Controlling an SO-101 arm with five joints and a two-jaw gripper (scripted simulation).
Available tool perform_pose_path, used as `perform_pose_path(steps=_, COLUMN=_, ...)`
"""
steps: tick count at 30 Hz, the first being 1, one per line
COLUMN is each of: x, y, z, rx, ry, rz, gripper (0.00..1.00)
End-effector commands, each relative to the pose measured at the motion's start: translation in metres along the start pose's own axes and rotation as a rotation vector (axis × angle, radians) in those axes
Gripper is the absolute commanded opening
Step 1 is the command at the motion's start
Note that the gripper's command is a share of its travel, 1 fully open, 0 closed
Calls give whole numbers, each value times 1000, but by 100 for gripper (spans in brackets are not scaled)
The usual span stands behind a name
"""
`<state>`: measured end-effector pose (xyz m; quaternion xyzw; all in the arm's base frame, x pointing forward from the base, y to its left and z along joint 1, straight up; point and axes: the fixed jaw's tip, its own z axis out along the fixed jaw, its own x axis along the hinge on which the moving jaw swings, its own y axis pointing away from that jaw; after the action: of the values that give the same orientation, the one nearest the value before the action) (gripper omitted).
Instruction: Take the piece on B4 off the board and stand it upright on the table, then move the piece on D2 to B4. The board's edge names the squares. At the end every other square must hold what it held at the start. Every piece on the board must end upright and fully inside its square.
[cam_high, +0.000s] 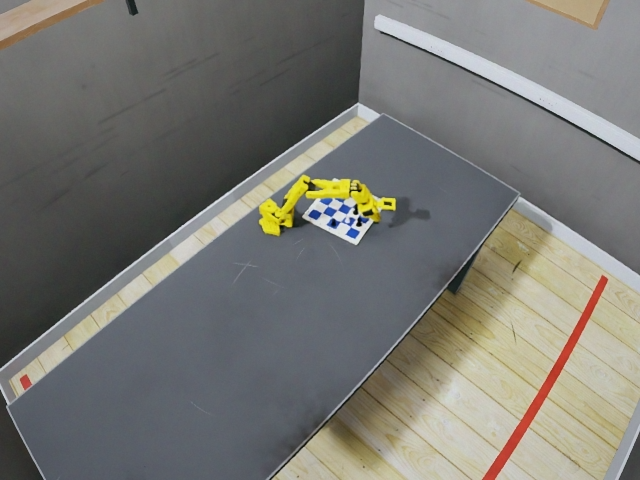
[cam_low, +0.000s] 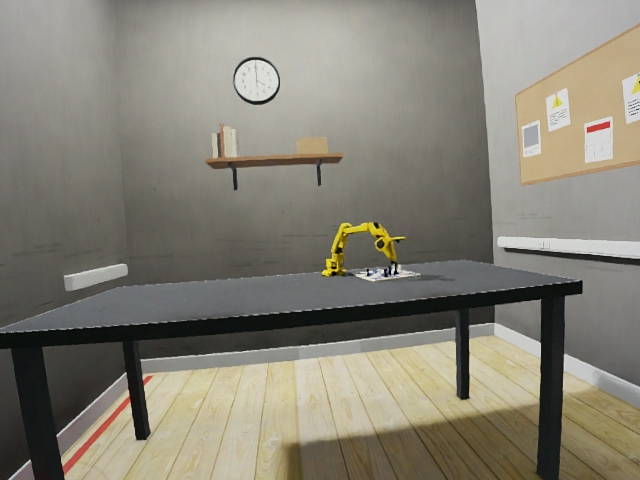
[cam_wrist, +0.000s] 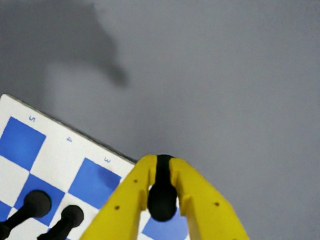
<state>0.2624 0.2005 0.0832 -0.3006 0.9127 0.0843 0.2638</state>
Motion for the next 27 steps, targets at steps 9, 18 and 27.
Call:
perform_pose_path(steps=9, x=-1, y=-3, z=2, rx=4, ry=2, rz=6, gripper=0)
perform_pose_path(steps=18, x=1, y=-3, z=5, rx=4, ry=2, rz=6, gripper=0)
perform_pose_path(steps=27, x=7, y=-3, z=15, rx=4, ry=2, rz=6, gripper=0)
